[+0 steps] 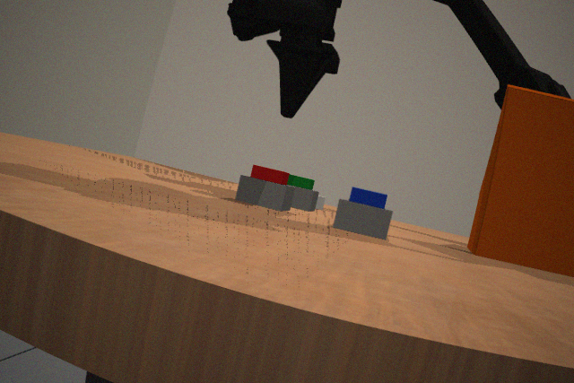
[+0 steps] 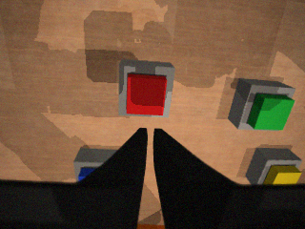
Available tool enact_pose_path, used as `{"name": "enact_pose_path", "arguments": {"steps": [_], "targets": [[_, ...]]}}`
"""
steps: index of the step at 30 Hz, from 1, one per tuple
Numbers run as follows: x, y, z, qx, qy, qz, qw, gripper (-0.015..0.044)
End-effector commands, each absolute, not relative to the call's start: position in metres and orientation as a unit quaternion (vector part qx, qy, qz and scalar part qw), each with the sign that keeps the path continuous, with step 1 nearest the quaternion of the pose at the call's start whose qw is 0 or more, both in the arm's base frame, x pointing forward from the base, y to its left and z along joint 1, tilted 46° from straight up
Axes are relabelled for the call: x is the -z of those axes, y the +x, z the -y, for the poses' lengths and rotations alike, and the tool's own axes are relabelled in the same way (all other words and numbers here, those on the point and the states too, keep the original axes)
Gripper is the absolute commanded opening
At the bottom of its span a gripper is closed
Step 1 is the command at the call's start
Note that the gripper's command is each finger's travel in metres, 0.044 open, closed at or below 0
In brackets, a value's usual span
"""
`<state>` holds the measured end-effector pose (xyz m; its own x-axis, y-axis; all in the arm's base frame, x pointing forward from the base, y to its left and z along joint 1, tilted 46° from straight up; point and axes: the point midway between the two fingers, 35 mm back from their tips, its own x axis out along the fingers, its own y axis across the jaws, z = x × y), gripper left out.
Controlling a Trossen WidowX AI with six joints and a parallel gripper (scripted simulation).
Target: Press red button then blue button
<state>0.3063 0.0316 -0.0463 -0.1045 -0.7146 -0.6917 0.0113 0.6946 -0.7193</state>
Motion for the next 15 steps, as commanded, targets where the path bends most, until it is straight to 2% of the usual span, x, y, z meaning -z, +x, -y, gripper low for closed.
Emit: {"name": "enact_pose_path", "arguments": {"steps": [1,5,11,15], "targets": [[0.025,0.310,-0.054,0.292,-0.253,-0.678,0.626,0.0020],[0.026,0.308,-0.056,0.292,-0.253,-0.678,0.626,0.0020],[0.052,0.220,-0.094,0.289,-0.252,-0.680,0.625,0.0020],[0.055,0.206,-0.097,0.290,-0.253,-0.680,0.625,0.0020]]}}
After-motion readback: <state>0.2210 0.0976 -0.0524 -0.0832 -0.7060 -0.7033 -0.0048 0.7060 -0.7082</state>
